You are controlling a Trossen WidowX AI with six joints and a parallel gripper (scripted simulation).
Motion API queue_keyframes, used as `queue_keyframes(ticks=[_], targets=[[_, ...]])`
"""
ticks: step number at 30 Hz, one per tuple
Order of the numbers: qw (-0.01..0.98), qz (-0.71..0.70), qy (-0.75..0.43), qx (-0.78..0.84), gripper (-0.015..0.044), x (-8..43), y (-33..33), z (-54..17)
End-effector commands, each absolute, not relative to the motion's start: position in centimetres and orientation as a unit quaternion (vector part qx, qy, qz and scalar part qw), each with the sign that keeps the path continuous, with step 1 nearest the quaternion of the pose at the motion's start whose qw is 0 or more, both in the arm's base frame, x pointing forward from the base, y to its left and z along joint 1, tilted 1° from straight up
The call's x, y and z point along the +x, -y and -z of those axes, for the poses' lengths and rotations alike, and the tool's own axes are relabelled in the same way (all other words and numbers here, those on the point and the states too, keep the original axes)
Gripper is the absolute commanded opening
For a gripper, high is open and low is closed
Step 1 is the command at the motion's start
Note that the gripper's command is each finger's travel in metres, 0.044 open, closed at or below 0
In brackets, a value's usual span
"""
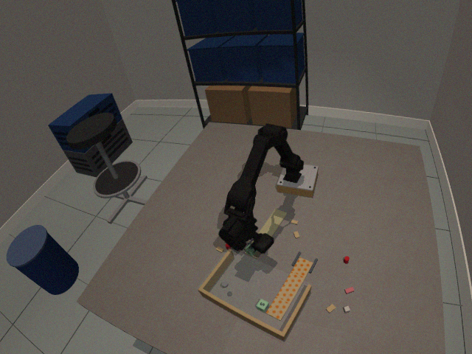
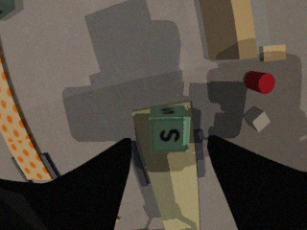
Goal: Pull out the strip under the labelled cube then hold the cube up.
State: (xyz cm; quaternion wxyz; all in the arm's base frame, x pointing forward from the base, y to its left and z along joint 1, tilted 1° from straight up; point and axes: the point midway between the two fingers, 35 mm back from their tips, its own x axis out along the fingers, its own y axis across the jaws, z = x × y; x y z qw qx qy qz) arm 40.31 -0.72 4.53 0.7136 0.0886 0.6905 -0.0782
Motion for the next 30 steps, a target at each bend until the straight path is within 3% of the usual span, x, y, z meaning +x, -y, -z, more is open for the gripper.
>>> queue_keyframes(ticks=[1,24,28,30], targets=[[0.712,0.078,-0.693,0.086,0.0250,40.2,0.8,-3.5],[0.712,0.078,-0.693,0.086,0.0250,40.2,0.7,-0.7],[0.712,0.078,-0.692,0.088,0.0145,40.3,0.7,-0.9],[0.712,0.078,-0.692,0.088,0.0132,40.3,0.7,-0.9]])
